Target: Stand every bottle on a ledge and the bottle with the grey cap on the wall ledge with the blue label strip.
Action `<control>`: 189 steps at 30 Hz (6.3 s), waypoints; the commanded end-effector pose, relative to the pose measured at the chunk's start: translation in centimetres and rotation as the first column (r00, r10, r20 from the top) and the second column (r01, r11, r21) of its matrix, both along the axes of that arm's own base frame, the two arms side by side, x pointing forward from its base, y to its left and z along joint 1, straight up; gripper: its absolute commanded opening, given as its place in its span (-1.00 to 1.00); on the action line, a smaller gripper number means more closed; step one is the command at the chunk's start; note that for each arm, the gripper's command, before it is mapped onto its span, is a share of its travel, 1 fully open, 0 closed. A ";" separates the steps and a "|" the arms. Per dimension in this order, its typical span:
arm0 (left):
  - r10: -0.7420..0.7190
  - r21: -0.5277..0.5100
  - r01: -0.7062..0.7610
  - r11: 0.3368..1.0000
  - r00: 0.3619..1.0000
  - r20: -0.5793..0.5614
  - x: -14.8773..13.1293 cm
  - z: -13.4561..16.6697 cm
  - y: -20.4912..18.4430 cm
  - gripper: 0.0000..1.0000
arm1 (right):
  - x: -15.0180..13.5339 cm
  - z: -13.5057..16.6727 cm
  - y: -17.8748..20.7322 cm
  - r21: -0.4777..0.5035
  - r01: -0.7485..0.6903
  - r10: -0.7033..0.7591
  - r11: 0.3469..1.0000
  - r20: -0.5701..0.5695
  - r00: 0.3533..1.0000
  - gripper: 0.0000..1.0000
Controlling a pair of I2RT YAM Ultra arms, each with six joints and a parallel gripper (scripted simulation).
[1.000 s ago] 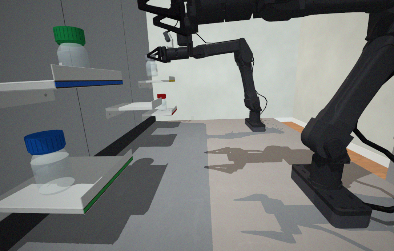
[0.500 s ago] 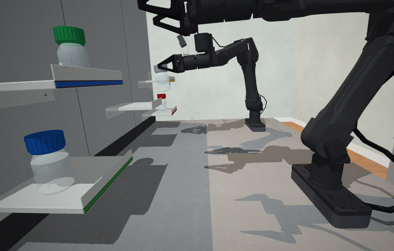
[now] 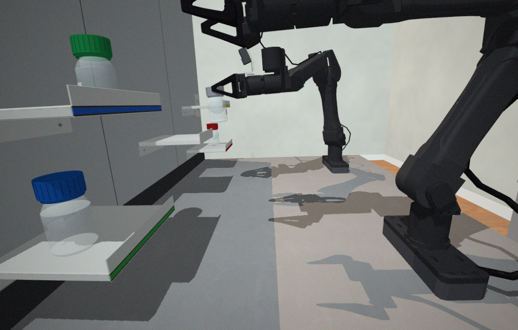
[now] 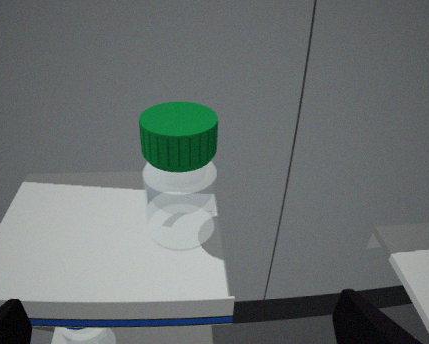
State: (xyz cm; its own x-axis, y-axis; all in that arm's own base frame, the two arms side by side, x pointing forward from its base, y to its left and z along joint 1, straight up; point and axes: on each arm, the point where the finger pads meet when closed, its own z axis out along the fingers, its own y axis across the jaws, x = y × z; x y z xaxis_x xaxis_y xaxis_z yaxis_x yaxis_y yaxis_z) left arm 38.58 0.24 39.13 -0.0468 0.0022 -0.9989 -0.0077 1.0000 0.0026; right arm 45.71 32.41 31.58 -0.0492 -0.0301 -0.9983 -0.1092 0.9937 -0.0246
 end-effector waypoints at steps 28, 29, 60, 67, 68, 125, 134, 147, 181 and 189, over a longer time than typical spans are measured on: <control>-0.007 -0.008 0.008 1.000 0.998 0.063 -0.5 2.2 -0.1 1.00 | -0.4 3.6 -1.5 0.026 -0.169 0.166 0.985 0.073 0.983 -0.02; -0.007 -0.008 0.008 1.000 0.998 0.063 -0.5 2.2 -0.1 1.00 | -0.5 3.8 -1.5 0.026 -0.169 0.167 0.985 0.073 0.983 -0.02; -0.007 -0.008 0.008 1.000 0.998 0.063 -0.5 2.2 -0.1 1.00 | 5.7 3.5 0.2 0.045 -0.177 0.173 0.983 0.093 0.981 -0.02; -0.007 -0.008 0.008 1.000 0.998 0.063 -0.5 2.2 -0.1 1.00 | 7.6 3.7 0.6 0.054 -0.171 0.165 0.984 0.106 0.981 -0.02; -0.007 -0.008 0.008 1.000 0.998 0.063 -0.5 2.2 -0.1 1.00 | 7.7 3.7 0.6 0.054 -0.170 0.164 0.984 0.107 0.981 -0.02; -0.007 -0.008 0.008 1.000 0.998 0.063 -0.5 2.2 -0.1 1.00 | 8.1 -1.9 0.3 0.046 -0.164 0.158 0.985 0.103 0.982 -0.02; -0.007 -0.008 0.008 1.000 0.998 0.063 -0.5 2.2 -0.1 1.00 | 7.4 -1.5 0.5 0.051 -0.171 0.164 0.984 0.114 0.980 0.79; -0.007 -0.008 0.008 1.000 0.998 0.063 -0.5 2.2 -0.1 1.00 | 5.2 -1.3 0.1 0.048 -0.169 0.162 0.984 0.119 0.979 0.79; -0.007 -0.008 0.008 1.000 0.998 0.063 -0.5 2.2 -0.1 1.00 | -4.6 -1.3 -12.4 -0.007 -0.119 0.119 0.993 -0.029 0.992 0.79; -0.007 -0.008 0.008 1.000 0.998 0.063 -0.5 2.2 -0.1 1.00 | -6.4 5.0 -22.7 0.027 -0.034 0.034 0.999 0.013 0.999 0.79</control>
State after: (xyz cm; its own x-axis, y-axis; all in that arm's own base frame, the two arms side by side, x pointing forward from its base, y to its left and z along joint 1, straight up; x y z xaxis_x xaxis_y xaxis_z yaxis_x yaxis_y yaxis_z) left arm 38.58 0.24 39.13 -0.0468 0.0022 -0.9989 -0.0077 1.0000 0.0026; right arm 40.04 10.89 36.89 0.0516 0.0185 -0.9985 -0.0838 0.9964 0.0141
